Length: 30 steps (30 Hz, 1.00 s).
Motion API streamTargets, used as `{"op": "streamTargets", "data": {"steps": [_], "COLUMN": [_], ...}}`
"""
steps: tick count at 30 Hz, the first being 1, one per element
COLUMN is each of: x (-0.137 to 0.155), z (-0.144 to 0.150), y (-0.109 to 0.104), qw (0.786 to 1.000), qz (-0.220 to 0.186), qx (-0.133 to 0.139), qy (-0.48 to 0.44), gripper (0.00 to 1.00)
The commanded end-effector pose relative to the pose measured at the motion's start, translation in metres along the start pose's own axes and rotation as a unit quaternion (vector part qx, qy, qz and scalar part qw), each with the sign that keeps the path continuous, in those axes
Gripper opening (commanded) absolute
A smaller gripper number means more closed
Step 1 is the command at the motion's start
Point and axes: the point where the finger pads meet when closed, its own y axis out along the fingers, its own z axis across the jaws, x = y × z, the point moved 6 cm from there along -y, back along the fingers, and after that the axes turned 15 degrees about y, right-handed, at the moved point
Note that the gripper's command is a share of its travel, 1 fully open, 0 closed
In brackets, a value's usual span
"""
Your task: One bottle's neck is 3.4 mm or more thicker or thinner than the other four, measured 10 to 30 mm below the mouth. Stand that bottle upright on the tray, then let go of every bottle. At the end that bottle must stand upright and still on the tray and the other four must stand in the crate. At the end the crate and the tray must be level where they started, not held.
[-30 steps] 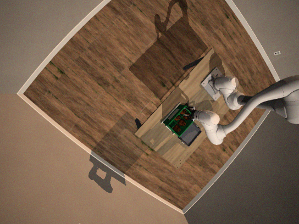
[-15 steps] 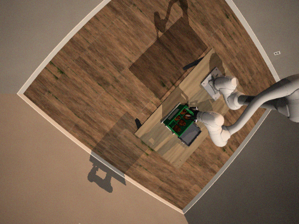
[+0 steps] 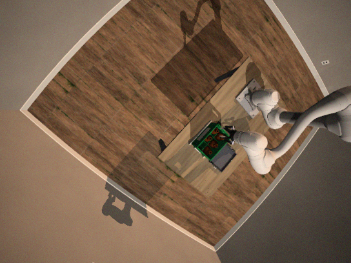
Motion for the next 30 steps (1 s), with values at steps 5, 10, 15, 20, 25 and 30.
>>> {"op": "streamTargets", "data": {"steps": [5, 10, 15, 20, 25, 30], "x": [0.0000, 0.0000, 0.0000, 0.0000, 0.0000, 0.0000], "z": [0.0000, 0.0000, 0.0000, 0.0000, 0.0000, 0.0000], "y": [-0.0025, -0.0025, -0.0025, -0.0025, -0.0025, -0.0025], "qw": [1.000, 1.000, 1.000, 1.000, 1.000, 1.000], "qz": [0.000, 0.000, 0.000, 0.000, 0.000, 0.000], "qx": [0.000, 0.000, 0.000, 0.000, 0.000, 0.000], "qy": [0.000, 0.000, 0.000, 0.000, 0.000, 0.000], "gripper": [0.38, 0.00, 0.00, 0.00, 0.00, 0.00]}}
